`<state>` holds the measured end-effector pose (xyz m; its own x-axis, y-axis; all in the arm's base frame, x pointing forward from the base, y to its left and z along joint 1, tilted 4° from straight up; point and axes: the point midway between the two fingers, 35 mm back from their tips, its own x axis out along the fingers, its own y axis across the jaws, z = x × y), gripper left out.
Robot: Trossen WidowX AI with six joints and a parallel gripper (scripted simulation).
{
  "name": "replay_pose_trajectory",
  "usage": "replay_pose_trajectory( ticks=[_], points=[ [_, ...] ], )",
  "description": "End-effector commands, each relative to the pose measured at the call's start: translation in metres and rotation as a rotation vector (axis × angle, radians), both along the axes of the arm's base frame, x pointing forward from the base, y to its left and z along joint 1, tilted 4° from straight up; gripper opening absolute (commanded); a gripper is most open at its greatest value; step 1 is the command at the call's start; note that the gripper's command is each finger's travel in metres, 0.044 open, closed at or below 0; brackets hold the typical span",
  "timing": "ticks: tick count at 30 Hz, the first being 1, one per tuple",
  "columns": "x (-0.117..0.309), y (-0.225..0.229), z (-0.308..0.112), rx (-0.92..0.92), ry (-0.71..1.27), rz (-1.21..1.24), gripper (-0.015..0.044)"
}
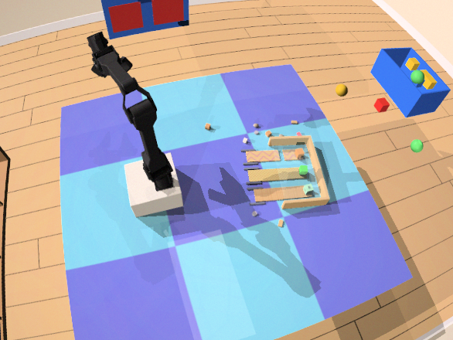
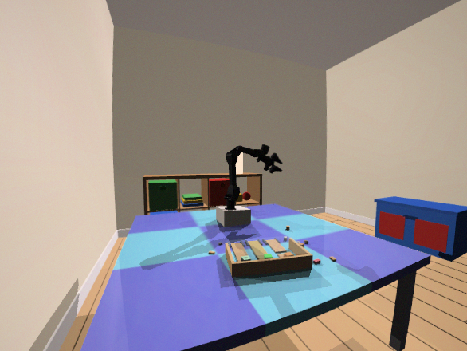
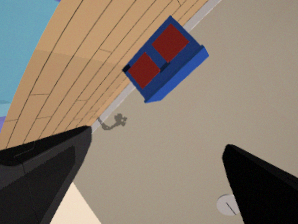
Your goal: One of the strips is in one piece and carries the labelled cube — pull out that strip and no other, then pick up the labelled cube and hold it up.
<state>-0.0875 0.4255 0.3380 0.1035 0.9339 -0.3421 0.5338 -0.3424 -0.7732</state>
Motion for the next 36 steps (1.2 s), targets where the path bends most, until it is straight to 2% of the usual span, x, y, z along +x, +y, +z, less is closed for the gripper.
replay_pose_trajectory(
  ticks=[1,3,9,17,27,36],
  points=[
    [0.003,0.000,-0.001,0.000,0.007,-0.008,0.0400],
    [0.026,0.003,-0.007,-0.001,0.064,-0.072,0.0400],
    [0.129,-0.002,-0.037,0.025,0.324,-0.369,0.0400],
    [0.260,-0.053,-0.080,0.151,0.684,-0.786,0.0400],
    [0.380,-0.177,-0.136,0.486,1.133,-1.296,0.0400],
    [0.424,-0.317,-0.187,0.990,1.502,-1.675,0.0400]
  ],
)
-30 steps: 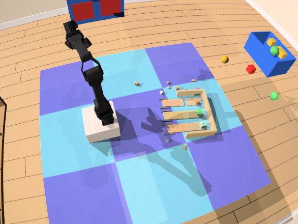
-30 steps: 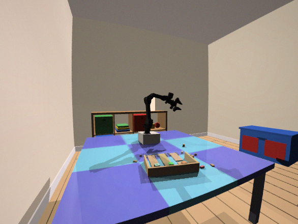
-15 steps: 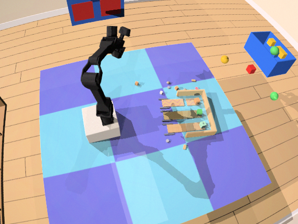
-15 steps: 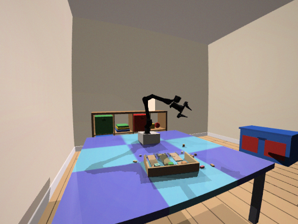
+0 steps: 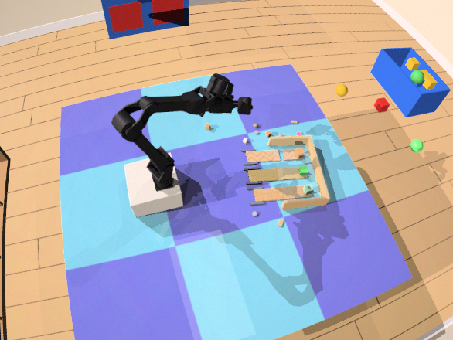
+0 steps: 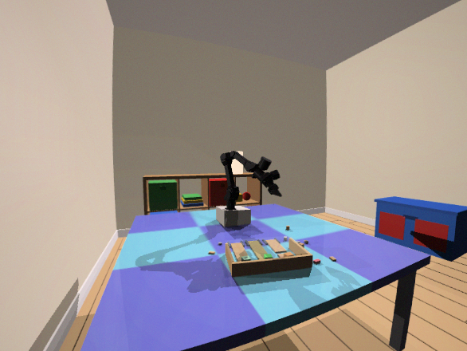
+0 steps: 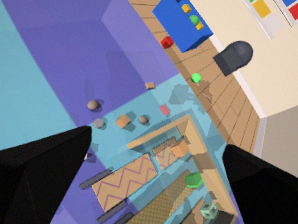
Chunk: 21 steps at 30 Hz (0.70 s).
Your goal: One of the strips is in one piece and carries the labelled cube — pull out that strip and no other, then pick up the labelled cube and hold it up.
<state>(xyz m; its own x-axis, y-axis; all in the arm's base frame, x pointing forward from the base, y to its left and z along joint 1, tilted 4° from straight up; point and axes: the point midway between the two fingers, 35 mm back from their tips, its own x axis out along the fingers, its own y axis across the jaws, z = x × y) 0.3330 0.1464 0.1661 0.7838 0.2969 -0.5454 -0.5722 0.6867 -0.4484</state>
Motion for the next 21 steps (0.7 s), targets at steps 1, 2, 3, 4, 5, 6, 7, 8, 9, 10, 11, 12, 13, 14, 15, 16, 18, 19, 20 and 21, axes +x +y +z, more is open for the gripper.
replay_pose_trajectory(
  ticks=[1,2,3,4,5,6,7,8,9,10,11,12,13,14,15,16,18,19,20,21],
  points=[
    [0.004,-0.053,-0.020,0.152,0.074,-0.218,0.0400],
    [0.004,-0.069,-0.026,0.196,0.091,-0.284,0.0400],
    [0.003,-0.084,-0.031,0.241,0.106,-0.349,0.0400],
    [0.001,-0.099,-0.037,0.287,0.121,-0.415,0.0400],
    [-0.001,-0.113,-0.042,0.334,0.133,-0.480,0.0400],
    [-0.004,-0.128,-0.047,0.381,0.144,-0.546,0.0400],
    [-0.007,-0.142,-0.053,0.429,0.153,-0.611,0.0400],
    [-0.011,-0.152,-0.057,0.468,0.160,-0.663,0.0400],
    [-0.013,-0.159,-0.059,0.492,0.163,-0.695,0.0400],
    [-0.014,-0.161,-0.060,0.500,0.164,-0.705,0.0400],
    [-0.014,-0.161,-0.060,0.500,0.164,-0.705,0.0400],
    [-0.014,-0.161,-0.060,0.500,0.164,-0.705,0.0400],
    [-0.014,-0.161,-0.060,0.500,0.164,-0.705,0.0400],
    [-0.014,-0.161,-0.060,0.500,0.164,-0.705,0.0400],
    [-0.014,-0.161,-0.060,0.500,0.164,-0.705,0.0400],
    [-0.014,-0.161,-0.060,0.500,0.164,-0.705,0.0400],
    [-0.014,-0.161,-0.060,0.500,0.164,-0.705,0.0400],
    [-0.014,-0.161,-0.060,0.500,0.164,-0.705,0.0400],
    [-0.014,-0.161,-0.060,0.500,0.164,-0.705,0.0400],
    [-0.013,-0.162,-0.061,0.497,0.171,-0.708,0.0374]
  ],
)
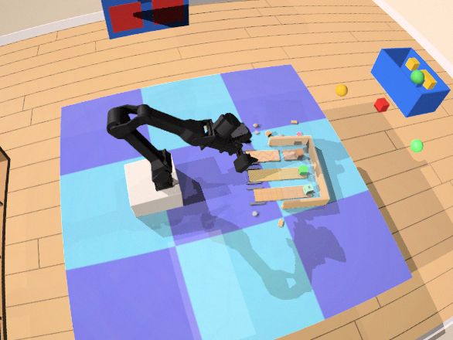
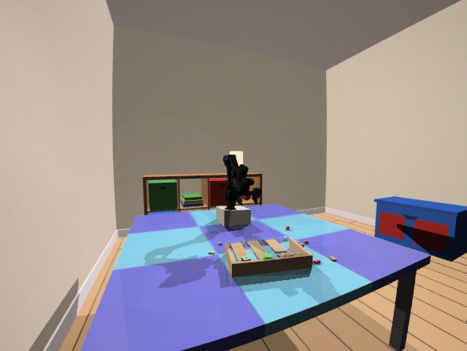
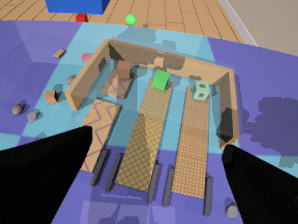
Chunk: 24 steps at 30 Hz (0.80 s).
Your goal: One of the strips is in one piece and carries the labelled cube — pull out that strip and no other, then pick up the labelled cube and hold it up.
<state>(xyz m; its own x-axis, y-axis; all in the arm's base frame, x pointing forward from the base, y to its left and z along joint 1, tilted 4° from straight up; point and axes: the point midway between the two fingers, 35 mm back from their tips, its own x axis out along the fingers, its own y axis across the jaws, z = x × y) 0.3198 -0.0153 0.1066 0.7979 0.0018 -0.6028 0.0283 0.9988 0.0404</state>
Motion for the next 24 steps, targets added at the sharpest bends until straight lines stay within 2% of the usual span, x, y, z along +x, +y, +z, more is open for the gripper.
replay_pose_trajectory(
  ticks=[1,14,21,24],
  points=[
    [0.003,-0.002,-0.003,0.008,0.031,-0.005,0.0348],
    [0.049,-0.053,-0.068,0.039,0.623,-0.076,0.0006],
    [0.057,-0.077,-0.110,0.086,0.919,-0.088,0.0000],
    [0.057,-0.079,-0.113,0.090,0.946,-0.088,0.0000]
  ],
)
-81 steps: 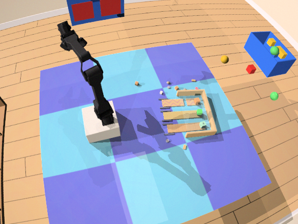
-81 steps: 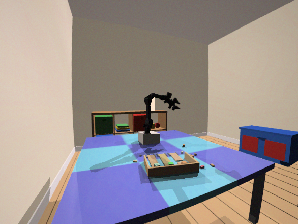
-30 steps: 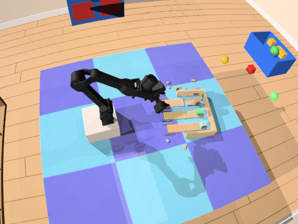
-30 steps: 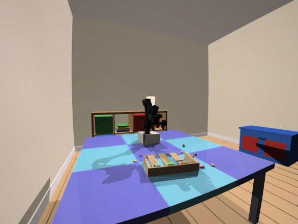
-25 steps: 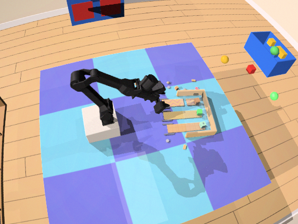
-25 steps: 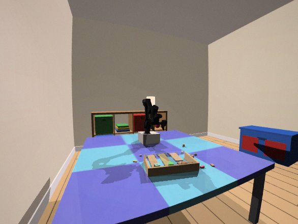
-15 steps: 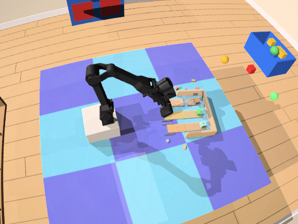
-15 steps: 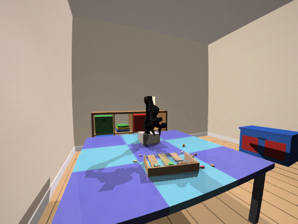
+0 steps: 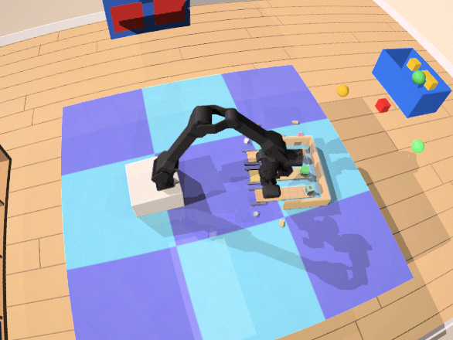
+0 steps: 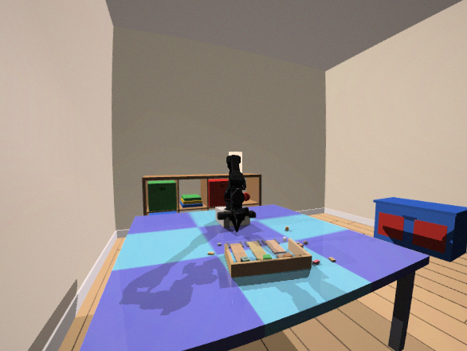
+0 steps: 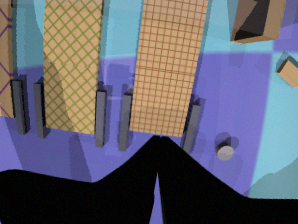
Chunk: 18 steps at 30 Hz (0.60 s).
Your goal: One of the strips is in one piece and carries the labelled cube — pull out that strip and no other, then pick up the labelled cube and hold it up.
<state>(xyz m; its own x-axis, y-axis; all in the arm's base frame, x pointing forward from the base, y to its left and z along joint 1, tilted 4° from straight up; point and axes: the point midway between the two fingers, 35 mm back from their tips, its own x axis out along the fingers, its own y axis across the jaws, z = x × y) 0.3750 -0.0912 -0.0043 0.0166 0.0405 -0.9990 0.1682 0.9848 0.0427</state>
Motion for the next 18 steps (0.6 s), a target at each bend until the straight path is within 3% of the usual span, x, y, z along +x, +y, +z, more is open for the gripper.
replay_pose_trajectory(
  ticks=[1,18],
  points=[
    [0.001,-0.003,-0.003,0.003,0.037,0.007,0.0000],
    [0.002,-0.002,-0.028,0.003,0.037,0.007,0.0000]
  ],
)
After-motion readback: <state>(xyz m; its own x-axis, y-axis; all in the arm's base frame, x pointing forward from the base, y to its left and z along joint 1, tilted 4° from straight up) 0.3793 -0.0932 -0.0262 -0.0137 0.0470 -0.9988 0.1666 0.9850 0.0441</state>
